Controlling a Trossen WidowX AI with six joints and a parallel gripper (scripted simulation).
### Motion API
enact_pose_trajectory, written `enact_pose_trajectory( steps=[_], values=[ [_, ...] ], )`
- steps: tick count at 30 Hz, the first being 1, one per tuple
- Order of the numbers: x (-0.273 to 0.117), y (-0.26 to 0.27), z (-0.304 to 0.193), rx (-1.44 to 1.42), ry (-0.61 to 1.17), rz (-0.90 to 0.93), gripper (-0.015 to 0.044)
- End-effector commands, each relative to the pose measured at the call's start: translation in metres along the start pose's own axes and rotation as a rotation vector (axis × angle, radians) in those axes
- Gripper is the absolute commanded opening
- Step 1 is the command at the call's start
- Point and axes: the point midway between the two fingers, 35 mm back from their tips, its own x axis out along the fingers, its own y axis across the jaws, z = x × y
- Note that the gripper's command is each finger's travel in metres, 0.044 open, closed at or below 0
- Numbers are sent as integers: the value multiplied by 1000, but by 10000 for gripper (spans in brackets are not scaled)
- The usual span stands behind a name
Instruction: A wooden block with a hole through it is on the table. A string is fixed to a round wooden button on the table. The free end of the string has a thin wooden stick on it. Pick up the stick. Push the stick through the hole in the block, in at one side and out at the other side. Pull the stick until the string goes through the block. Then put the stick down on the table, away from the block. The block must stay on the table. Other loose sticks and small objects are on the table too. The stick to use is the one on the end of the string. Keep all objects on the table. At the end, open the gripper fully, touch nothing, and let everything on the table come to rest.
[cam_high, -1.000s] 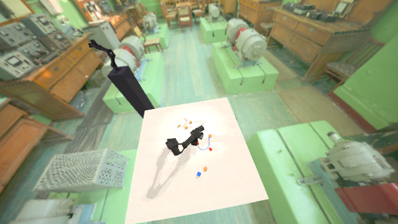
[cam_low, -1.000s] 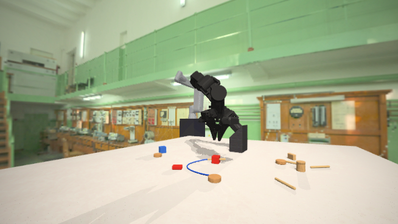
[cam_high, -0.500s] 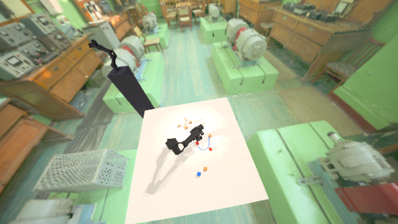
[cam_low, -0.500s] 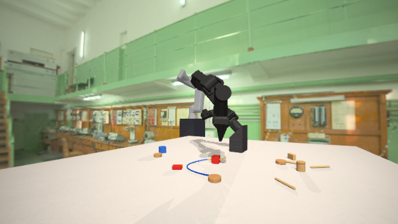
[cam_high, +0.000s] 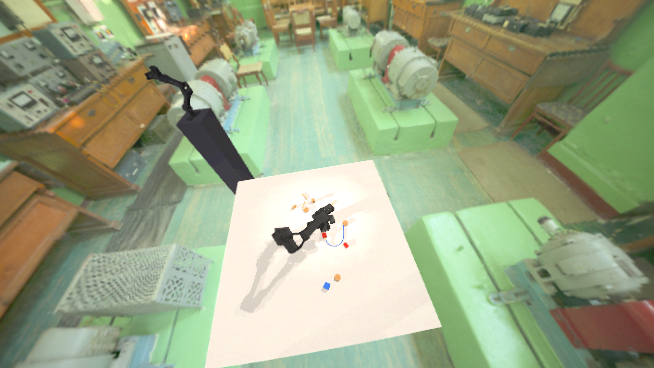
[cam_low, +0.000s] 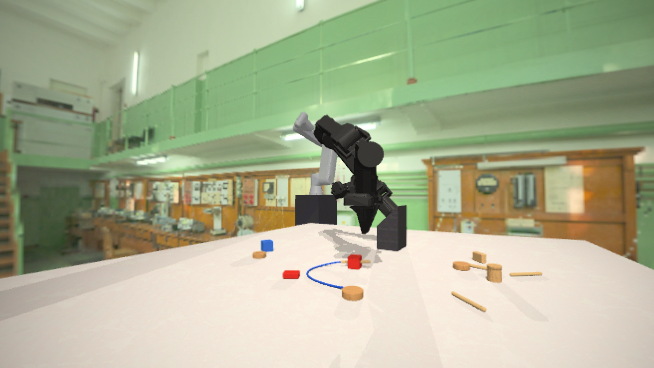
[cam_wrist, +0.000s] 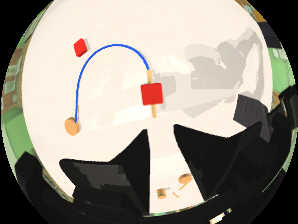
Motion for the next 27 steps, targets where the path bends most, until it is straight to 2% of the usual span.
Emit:
enact_pose_trajectory(
  steps=[1,27],
  values=[
    [6,0,-1,7,5,-4,123],
    [49,2,-1,7,6,-3,123]
  ],
)
